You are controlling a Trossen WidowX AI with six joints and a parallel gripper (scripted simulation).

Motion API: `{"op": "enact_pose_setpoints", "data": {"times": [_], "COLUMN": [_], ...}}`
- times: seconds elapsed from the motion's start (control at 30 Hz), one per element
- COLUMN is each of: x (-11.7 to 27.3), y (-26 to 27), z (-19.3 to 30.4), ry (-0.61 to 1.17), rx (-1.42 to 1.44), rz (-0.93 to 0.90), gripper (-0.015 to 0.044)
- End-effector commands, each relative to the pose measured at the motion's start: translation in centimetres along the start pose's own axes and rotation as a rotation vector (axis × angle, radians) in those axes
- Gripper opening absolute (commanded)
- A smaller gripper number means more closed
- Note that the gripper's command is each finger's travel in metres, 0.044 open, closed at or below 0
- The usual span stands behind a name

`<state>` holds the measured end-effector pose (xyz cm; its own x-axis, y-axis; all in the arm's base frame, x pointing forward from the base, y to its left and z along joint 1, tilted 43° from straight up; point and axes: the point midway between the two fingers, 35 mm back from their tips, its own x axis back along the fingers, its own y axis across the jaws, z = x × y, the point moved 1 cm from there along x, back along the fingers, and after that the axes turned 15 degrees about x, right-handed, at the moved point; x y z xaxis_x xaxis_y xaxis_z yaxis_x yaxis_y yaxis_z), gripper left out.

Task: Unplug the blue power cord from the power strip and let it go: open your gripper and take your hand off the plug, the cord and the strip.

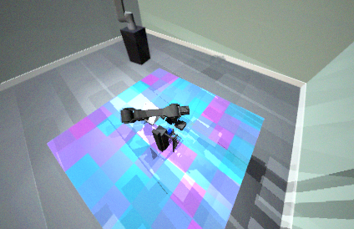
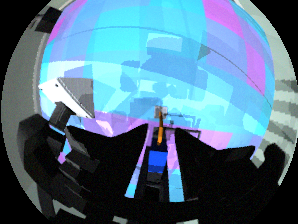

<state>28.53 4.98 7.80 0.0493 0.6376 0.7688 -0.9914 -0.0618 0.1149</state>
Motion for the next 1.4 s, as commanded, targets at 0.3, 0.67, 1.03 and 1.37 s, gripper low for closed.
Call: {"op": "enact_pose_setpoints", "data": {"times": [0.3,0.67,1.03,1.37], "x": [0.2,0.3,0.3,-0.3], "y": [0.2,0.5,0.9,0.9], "z": [0.8,2.6,4.2,4.3], "ry": [0.036,0.037,0.038,0.039], "rx": [0.036,0.036,0.036,0.036], "rz": [-0.012,-0.012,-0.013,-0.012], "gripper": [0.0160,0.0160,0.0160,0.0160]}}
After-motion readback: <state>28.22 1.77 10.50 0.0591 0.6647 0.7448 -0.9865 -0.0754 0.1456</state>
